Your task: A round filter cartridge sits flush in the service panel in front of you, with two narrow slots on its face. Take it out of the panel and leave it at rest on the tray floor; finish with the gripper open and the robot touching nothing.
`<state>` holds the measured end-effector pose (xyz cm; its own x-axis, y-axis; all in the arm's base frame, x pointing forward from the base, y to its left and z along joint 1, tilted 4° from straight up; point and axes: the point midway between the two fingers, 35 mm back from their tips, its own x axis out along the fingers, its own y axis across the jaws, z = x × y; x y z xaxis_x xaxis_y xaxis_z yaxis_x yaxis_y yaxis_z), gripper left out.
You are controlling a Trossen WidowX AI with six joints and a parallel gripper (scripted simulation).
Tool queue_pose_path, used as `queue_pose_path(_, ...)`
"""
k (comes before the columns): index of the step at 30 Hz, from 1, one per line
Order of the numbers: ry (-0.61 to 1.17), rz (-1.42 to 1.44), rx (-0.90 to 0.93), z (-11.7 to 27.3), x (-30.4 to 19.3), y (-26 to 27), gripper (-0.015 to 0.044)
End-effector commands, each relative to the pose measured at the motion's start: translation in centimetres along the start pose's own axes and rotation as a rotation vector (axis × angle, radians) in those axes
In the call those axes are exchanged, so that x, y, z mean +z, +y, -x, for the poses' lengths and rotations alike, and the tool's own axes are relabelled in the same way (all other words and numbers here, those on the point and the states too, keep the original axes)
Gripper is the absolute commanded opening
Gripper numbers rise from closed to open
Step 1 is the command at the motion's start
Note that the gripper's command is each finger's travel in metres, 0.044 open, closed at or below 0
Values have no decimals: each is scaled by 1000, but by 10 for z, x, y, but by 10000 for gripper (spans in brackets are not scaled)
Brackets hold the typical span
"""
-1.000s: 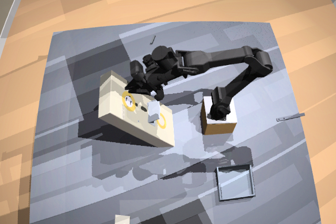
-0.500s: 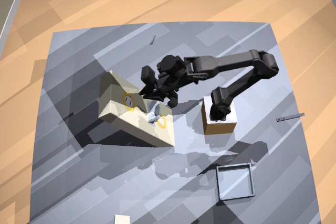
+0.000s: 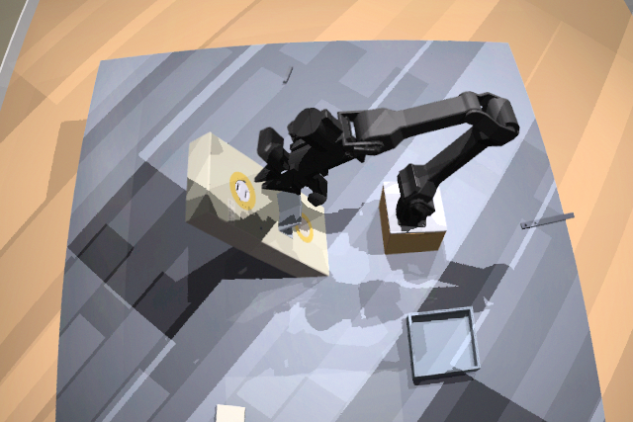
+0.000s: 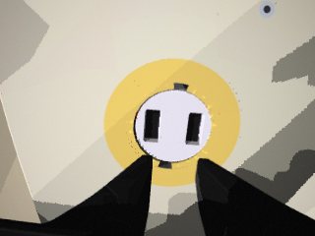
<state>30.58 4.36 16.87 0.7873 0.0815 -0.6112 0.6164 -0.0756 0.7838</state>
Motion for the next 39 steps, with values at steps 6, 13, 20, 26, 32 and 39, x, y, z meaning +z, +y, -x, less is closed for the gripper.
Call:
queue_pose_path(6,-3,-4,-1,-15,1,-1,93)
queue_pose_path(13,-3,-4,-1,-26,1,-1,93)
queue_pose_path(20,-3,-4,0,-37,1,-2,93)
queue_pose_path(26,-3,-4,0,-38,1,-3,93)
queue_pose_path(32,-3,-4,0,-38,1,-3,93)
queue_pose_path(39,-3,-4,0,-41,1,-3,93)
